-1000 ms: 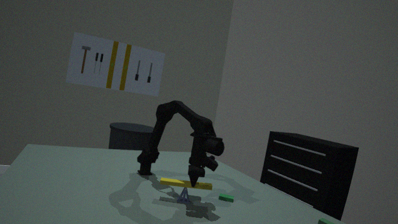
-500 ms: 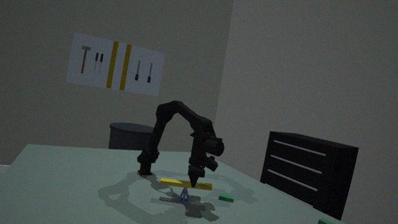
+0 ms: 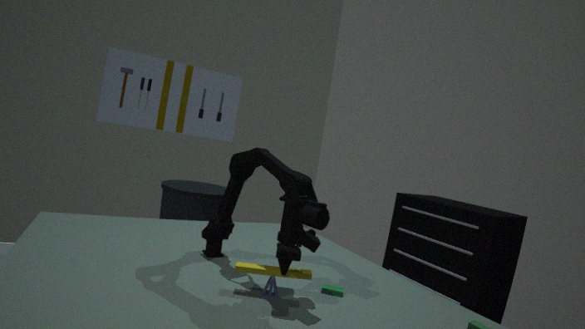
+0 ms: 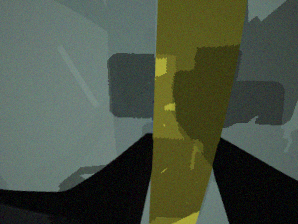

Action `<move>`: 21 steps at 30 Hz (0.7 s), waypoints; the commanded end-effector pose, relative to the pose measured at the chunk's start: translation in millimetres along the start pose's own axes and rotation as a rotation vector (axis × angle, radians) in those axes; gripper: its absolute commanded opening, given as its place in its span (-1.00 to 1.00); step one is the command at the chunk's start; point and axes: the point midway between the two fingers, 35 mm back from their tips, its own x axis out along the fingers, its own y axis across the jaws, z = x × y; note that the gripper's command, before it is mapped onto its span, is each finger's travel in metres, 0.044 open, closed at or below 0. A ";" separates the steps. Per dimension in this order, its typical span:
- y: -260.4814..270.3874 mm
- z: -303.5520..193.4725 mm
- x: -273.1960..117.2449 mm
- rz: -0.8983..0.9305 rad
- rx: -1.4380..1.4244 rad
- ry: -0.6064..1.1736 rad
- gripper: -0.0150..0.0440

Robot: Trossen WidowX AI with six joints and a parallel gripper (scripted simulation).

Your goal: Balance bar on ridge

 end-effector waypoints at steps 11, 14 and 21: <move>-0.4 -0.1 1.5 -0.002 0.001 0.001 -0.49; -0.4 -0.1 1.7 -0.002 0.001 0.001 -0.49; -0.4 -0.2 2.3 -0.002 0.001 0.001 -0.49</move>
